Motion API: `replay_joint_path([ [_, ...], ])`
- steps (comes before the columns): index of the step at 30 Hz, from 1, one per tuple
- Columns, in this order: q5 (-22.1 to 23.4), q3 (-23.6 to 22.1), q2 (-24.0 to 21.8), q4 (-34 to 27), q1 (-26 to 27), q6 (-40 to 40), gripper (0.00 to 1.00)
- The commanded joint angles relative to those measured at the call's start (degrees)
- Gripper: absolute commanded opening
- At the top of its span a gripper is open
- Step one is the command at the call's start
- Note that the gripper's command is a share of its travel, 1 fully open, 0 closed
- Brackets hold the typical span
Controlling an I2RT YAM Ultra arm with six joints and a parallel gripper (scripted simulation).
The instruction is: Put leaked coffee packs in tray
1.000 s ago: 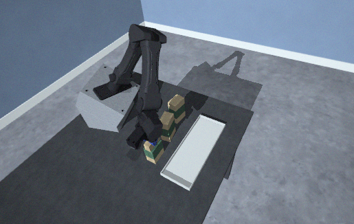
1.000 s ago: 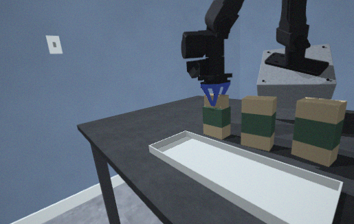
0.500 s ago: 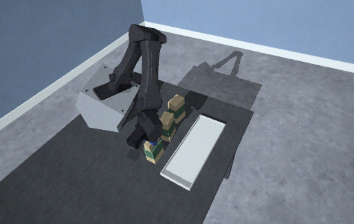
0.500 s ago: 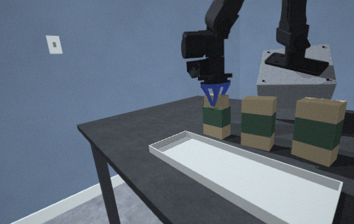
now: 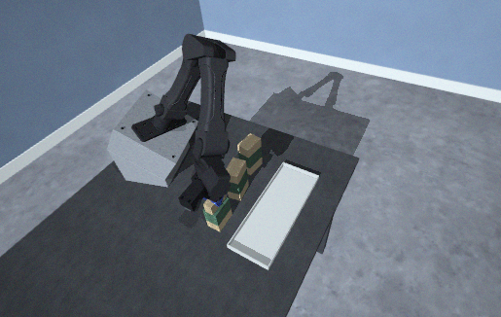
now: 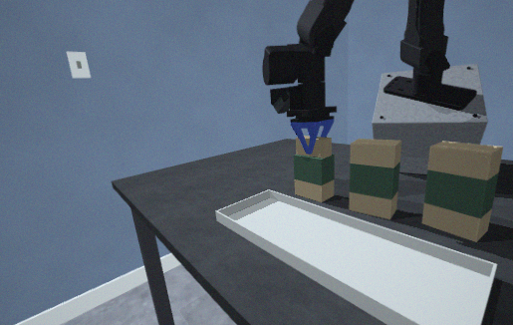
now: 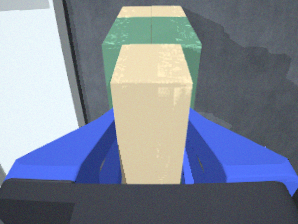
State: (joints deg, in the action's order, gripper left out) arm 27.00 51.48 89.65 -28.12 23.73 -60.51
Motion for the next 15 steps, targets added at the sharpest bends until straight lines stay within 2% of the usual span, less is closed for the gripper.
replay_joint_path([
  [1, 0.09, 1.54, -2.13, -1.91, 1.22, 0.68, 0.26],
  [15, 1.75, 4.53, -7.19, -11.62, 4.99, 4.52, 0.26],
])
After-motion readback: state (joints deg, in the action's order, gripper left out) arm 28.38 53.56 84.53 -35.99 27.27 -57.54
